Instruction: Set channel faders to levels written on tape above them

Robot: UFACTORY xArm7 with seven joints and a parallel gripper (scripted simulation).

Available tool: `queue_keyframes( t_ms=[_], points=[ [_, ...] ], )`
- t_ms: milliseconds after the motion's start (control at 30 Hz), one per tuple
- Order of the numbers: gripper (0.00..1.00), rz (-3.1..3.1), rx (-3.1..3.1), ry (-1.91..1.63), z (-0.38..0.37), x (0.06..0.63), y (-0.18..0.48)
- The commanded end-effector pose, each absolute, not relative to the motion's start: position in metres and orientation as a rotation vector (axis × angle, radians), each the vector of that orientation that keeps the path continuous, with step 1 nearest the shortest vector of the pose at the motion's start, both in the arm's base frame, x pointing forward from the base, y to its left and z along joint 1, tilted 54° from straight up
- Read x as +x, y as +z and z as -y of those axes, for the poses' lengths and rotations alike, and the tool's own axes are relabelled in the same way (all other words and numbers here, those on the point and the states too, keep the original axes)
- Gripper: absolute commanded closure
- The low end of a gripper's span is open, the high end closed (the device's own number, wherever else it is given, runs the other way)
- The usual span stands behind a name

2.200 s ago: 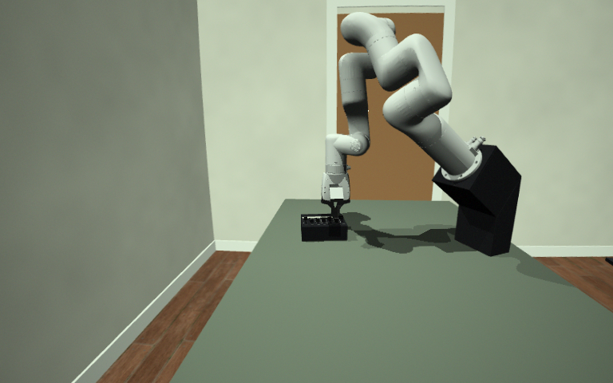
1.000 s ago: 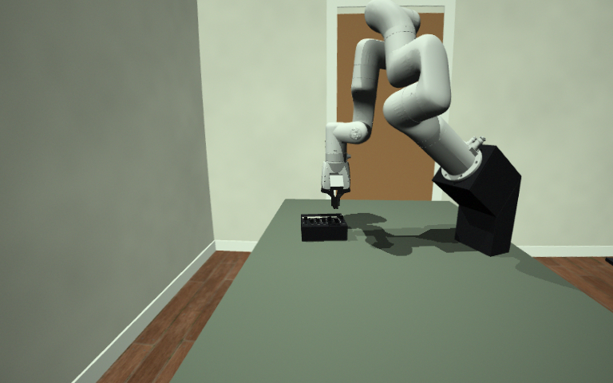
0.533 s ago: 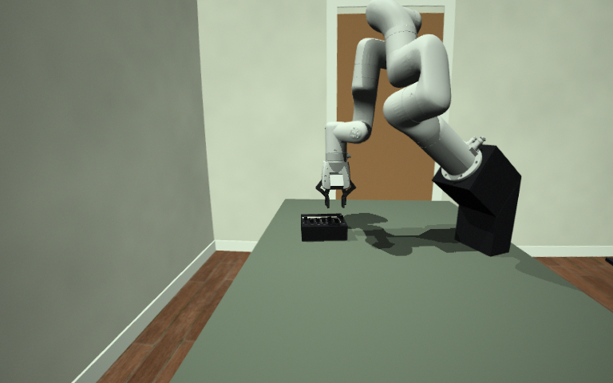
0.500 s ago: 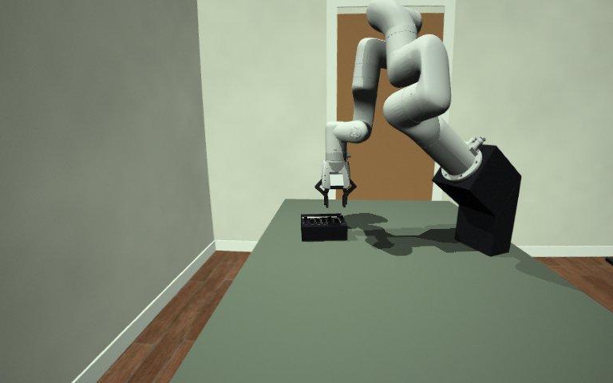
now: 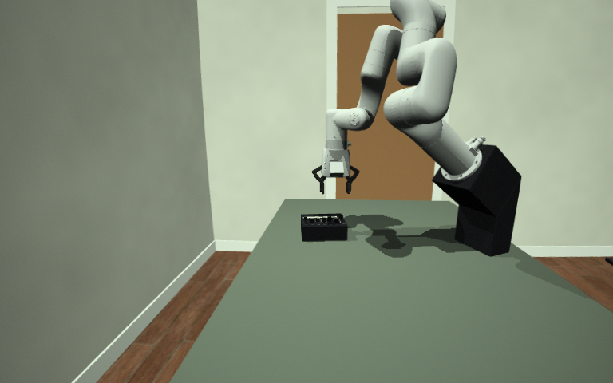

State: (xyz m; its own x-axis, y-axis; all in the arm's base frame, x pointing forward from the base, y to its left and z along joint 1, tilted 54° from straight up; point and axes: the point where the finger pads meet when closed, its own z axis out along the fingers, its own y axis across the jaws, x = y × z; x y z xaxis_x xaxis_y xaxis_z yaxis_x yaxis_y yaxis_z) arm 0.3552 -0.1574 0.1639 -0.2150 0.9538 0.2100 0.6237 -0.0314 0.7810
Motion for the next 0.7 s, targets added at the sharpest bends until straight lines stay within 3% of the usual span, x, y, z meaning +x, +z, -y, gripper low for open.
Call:
queue_keyframes(
  t_ms=[0, 667],
  points=[
    [0.00, -1.865, 1.655, 1.139, 0.1646, 0.3362, 0.1784],
    [0.00, -1.865, 1.655, 1.139, 0.1678, 0.3284, 0.1845]
  ],
)
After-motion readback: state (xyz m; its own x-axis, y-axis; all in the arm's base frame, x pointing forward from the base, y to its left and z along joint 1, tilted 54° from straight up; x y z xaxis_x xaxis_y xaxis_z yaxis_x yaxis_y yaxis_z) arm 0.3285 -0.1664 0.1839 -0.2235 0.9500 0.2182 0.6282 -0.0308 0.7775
